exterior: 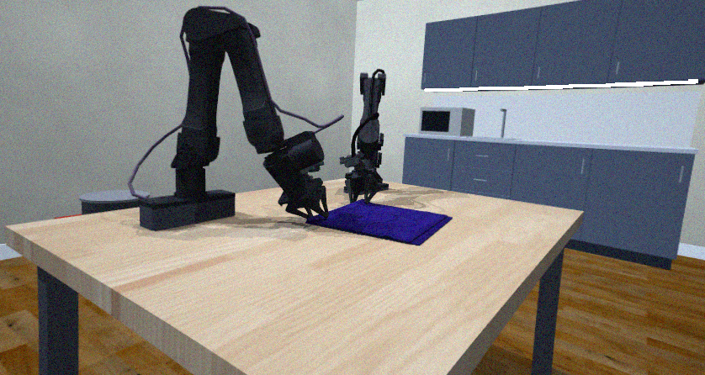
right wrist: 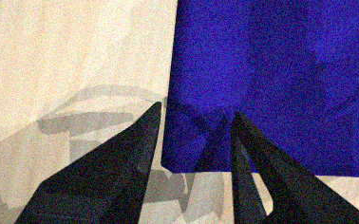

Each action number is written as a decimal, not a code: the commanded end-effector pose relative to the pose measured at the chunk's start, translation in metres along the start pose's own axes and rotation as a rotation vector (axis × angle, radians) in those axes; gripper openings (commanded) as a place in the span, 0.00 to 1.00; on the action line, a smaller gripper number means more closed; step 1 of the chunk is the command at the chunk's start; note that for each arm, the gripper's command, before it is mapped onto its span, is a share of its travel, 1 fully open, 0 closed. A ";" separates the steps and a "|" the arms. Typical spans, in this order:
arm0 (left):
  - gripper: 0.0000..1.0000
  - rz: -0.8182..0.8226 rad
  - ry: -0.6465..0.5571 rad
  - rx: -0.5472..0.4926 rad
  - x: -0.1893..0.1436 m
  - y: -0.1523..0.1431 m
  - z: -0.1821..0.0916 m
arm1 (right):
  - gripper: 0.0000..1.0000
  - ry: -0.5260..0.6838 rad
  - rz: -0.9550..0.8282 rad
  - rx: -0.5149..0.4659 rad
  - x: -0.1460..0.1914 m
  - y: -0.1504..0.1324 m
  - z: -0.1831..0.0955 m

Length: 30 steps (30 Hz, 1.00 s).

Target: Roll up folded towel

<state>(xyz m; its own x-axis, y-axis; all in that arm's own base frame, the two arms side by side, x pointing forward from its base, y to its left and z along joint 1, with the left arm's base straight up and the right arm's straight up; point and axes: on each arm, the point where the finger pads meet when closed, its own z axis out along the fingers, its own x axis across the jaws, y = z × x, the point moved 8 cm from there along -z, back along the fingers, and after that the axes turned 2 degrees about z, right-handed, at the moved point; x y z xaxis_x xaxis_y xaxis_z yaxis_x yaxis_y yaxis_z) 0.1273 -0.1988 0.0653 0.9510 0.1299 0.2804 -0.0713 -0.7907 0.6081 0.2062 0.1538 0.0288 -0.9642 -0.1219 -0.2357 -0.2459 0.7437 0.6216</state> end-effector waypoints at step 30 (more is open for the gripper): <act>0.26 -0.007 0.005 -0.002 0.009 -0.005 0.006 | 0.26 0.001 -0.003 -0.012 -0.014 0.000 0.007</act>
<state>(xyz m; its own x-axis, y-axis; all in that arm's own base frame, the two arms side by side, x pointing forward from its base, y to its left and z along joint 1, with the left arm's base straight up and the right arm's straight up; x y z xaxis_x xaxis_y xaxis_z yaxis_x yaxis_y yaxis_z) 0.1353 -0.1987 0.0618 0.9491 0.1382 0.2832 -0.0712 -0.7815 0.6199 0.2116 0.1584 0.0258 -0.9655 -0.1293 -0.2261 -0.2460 0.7378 0.6286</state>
